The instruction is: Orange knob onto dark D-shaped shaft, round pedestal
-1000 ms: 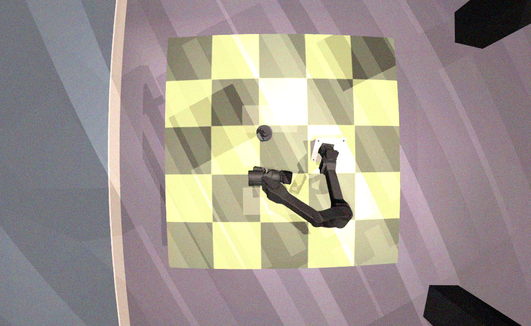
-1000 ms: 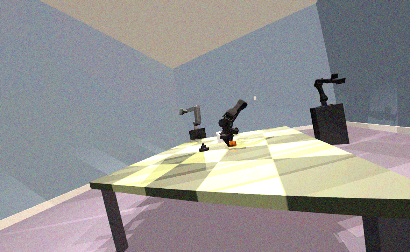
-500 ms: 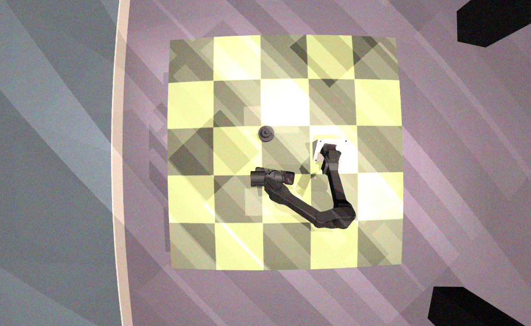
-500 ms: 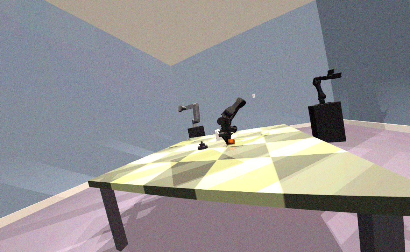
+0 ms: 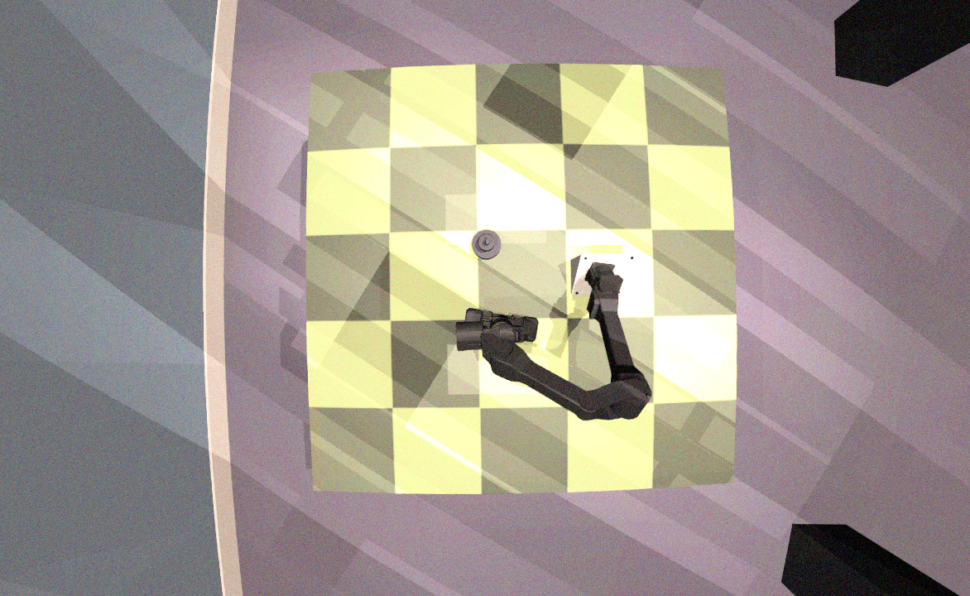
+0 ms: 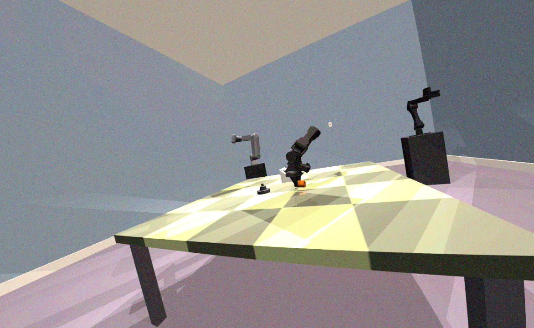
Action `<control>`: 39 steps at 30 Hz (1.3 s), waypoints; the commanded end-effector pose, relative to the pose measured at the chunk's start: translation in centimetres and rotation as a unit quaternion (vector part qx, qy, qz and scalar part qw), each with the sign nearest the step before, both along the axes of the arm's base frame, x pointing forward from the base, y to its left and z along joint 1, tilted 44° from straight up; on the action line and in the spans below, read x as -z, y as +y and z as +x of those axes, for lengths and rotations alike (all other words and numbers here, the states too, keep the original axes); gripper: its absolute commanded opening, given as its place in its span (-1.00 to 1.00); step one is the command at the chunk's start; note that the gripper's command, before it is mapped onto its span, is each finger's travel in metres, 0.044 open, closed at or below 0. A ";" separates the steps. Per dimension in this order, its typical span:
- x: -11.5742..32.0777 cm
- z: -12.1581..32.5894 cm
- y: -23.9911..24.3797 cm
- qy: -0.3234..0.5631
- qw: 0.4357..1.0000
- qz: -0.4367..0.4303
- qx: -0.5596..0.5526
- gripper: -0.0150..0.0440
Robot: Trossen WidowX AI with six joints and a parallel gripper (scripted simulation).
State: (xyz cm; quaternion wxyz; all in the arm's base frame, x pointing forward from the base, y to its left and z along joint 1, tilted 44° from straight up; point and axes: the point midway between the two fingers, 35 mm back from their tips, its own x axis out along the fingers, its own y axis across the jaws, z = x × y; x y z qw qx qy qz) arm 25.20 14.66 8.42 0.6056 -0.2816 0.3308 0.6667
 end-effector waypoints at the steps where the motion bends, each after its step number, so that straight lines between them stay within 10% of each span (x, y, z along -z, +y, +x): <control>1: -0.5 0.1 0.1 -0.004 0.999 -0.035 -0.003 0.11; 39: -4.3 0.3 2.1 -0.019 0.935 -0.352 -0.036 0.11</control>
